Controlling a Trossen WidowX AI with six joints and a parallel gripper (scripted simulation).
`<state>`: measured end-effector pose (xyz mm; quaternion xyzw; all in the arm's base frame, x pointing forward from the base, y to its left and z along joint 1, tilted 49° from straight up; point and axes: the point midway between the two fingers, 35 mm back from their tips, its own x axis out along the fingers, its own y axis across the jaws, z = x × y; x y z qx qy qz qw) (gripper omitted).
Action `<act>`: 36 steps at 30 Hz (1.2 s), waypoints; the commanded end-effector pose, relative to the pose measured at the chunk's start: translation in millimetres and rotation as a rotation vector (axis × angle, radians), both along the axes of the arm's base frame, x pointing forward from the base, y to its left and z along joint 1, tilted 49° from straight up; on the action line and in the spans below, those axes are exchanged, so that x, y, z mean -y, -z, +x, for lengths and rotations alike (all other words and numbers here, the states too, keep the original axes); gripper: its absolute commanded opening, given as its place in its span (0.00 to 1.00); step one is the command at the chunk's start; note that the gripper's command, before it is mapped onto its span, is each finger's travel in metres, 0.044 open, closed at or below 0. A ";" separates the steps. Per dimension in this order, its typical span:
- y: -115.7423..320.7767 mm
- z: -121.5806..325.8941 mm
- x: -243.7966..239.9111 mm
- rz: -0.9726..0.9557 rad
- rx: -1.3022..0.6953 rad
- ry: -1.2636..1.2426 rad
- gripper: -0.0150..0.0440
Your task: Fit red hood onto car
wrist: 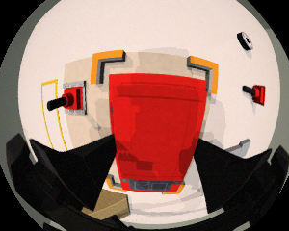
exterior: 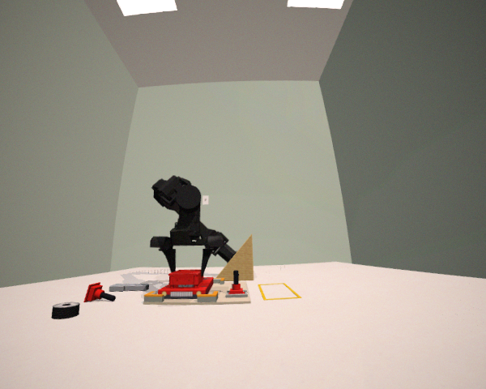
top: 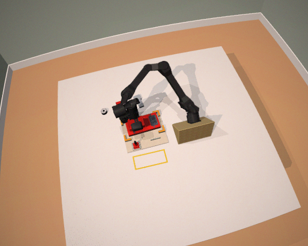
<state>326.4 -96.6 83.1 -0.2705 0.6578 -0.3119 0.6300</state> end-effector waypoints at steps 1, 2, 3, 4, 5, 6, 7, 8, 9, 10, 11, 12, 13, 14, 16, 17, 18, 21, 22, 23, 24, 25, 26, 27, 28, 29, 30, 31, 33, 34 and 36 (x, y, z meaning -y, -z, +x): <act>0.6 0.1 1.4 -0.001 0.000 -0.003 0.25; 0.8 0.0 1.6 -0.001 0.000 -0.003 0.25; 1.1 0.0 1.9 -0.001 0.000 -0.003 0.25; 1.3 0.0 2.2 -0.001 0.000 -0.003 0.25; 1.5 0.0 2.5 -0.001 0.000 -0.003 0.25; 1.8 -0.1 2.7 -0.001 0.000 -0.003 0.25; 2.0 -0.1 3.0 -0.001 0.000 -0.003 0.25; 2.3 -0.1 3.3 -0.001 0.000 -0.003 0.25; 2.5 -0.1 3.6 -0.001 0.000 -0.003 0.25; 2.7 -0.2 3.9 -0.001 0.000 -0.003 0.25; 3.0 -0.2 4.1 -0.001 0.000 -0.003 0.25; 2.9 -0.2 4.0 -0.001 0.000 -0.003 0.25; 2.9 -0.2 3.8 -0.001 0.000 -0.002 0.25; 2.8 -0.2 3.6 -0.001 0.000 -0.001 0.25; 2.6 -0.2 3.1 0.000 0.000 0.000 0.25; 2.6 -0.2 3.0 0.000 0.000 0.000 0.25; 2.9 -0.4 3.5 0.000 0.000 0.000 0.30; 2.9 -0.4 3.5 0.000 0.000 0.000 0.43; 2.9 -0.4 3.5 0.000 0.000 0.000 0.48; 2.9 -0.4 3.5 0.000 0.000 0.000 0.52; 2.9 -0.4 3.5 0.000 0.000 0.000 0.57; 2.9 -0.4 3.5 0.000 0.000 0.000 0.61; 2.9 -0.4 3.5 0.000 0.000 0.000 0.65; 2.9 -0.4 3.5 0.000 0.000 0.000 0.70; 2.9 -0.4 3.5 0.000 0.000 0.000 0.74; 2.9 -0.4 3.5 0.000 0.000 0.000 0.79; 2.9 -0.4 3.5 0.000 0.000 0.000 0.83; 2.9 -0.4 3.5 0.000 0.000 0.000 0.88; 2.9 -0.4 3.5 0.000 0.000 0.000 0.97; 2.9 -0.4 3.5 0.000 0.000 0.000 1.00; 2.9 -0.4 3.5 0.000 0.000 0.000 1.00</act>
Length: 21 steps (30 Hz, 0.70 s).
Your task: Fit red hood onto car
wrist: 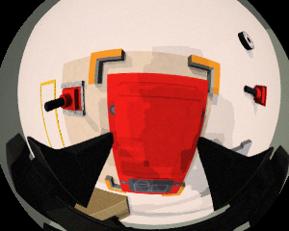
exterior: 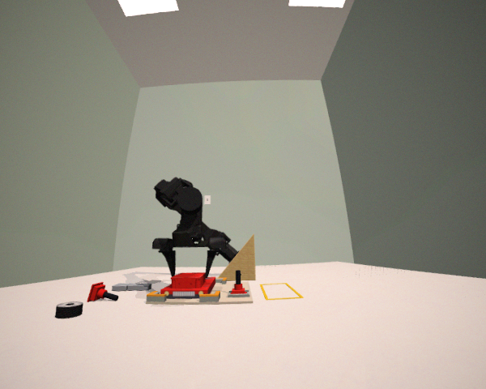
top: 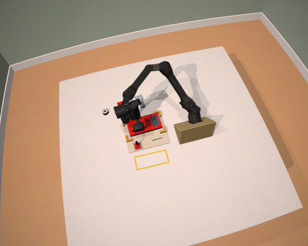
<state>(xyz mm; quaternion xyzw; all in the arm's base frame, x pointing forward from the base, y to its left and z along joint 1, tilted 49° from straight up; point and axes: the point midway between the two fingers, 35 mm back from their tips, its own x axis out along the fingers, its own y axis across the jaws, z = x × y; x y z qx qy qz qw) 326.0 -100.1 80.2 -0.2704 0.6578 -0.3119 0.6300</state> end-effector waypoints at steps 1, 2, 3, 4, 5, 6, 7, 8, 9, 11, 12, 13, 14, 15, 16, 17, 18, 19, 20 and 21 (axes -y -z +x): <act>-1.1 0.3 -1.3 0.000 0.000 0.000 1.00; -3.4 1.0 -4.1 0.001 0.000 0.000 1.00; -6.4 1.8 -7.8 0.002 -0.001 0.000 1.00; -10.5 2.8 -12.7 0.004 -0.001 0.000 1.00; -15.7 3.7 -18.9 0.005 -0.001 0.001 1.00; -22.4 4.6 -26.6 0.006 -0.002 0.001 1.00; -28.9 5.0 -33.9 0.007 -0.003 0.002 1.00; -35.2 5.1 -40.8 0.007 -0.003 0.003 1.00; -40.2 5.0 -46.2 0.007 -0.004 0.004 1.00; -44.5 4.7 -50.7 0.006 -0.005 0.004 1.00; -44.5 4.7 -50.7 0.006 -0.005 0.004 1.00; -44.5 4.7 -50.7 0.006 -0.005 0.004 1.00; -44.5 4.7 -50.7 0.006 -0.005 0.004 1.00; -44.5 4.7 -50.7 0.006 -0.005 0.004 1.00; -44.5 4.7 -50.7 0.006 -0.005 0.004 1.00; -44.5 4.7 -50.7 0.006 -0.005 0.004 1.00; -44.5 4.7 -50.7 0.006 -0.005 0.004 1.00; -44.5 4.7 -50.7 0.006 -0.005 0.004 1.00; -44.5 4.7 -50.7 0.006 -0.005 0.004 1.00; -44.5 4.7 -50.7 0.006 -0.005 0.004 1.00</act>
